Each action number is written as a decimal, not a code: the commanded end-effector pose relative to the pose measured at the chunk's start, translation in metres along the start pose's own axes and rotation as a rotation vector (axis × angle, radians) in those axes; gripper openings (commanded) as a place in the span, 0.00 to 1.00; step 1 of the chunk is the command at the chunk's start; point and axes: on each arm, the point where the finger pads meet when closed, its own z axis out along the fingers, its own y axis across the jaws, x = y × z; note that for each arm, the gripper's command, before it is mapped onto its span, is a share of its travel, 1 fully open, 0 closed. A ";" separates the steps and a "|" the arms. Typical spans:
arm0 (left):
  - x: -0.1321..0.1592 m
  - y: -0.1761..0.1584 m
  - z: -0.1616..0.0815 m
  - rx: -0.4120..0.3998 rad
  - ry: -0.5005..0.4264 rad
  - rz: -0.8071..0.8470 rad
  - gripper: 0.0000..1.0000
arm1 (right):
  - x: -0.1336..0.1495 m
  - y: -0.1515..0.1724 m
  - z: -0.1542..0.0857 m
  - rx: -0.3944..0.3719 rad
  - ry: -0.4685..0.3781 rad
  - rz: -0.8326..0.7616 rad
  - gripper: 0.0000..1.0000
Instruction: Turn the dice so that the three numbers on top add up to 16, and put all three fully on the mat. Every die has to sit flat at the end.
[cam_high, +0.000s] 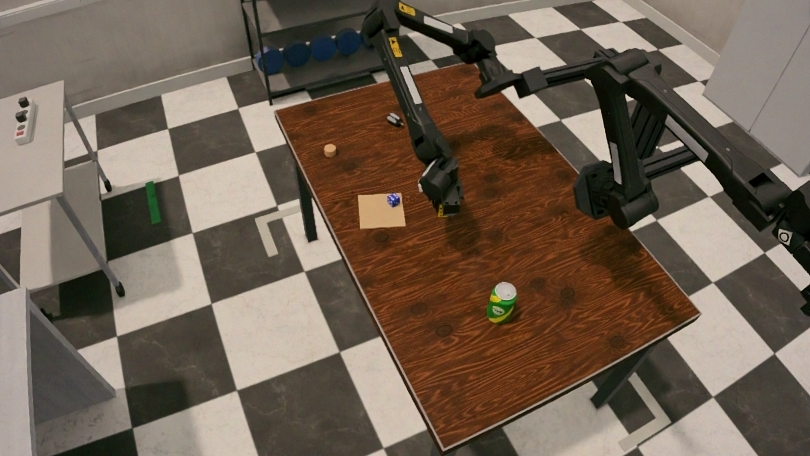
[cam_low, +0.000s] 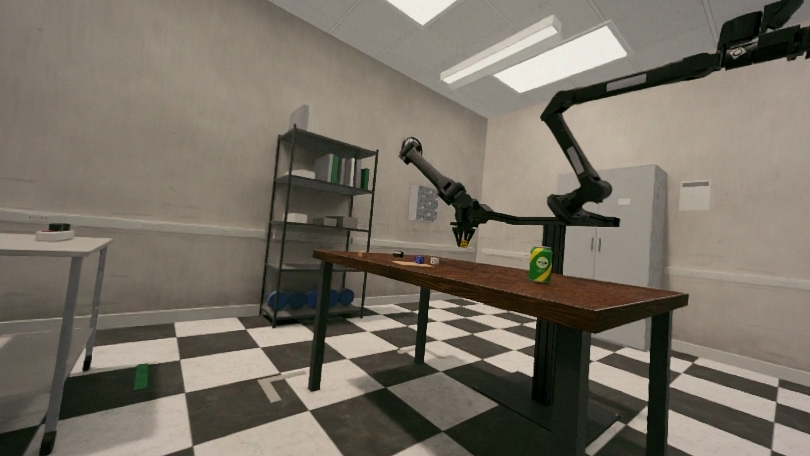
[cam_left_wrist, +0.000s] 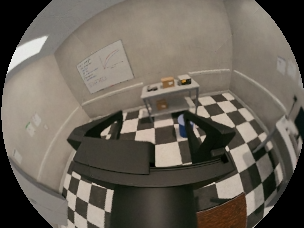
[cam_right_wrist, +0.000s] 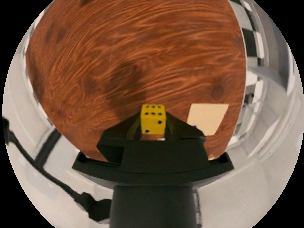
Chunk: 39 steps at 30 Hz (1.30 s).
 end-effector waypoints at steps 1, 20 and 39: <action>-0.037 0.001 -0.003 -0.006 -0.068 0.003 1.00 | -0.008 -0.007 0.007 -0.005 0.007 0.161 0.26; -0.037 0.001 -0.003 -0.006 -0.068 0.003 1.00 | -0.018 -0.010 0.006 0.013 -0.023 0.528 0.26; -0.037 0.001 -0.003 -0.006 -0.068 0.003 1.00 | -0.006 0.001 0.012 0.101 -0.419 0.486 0.26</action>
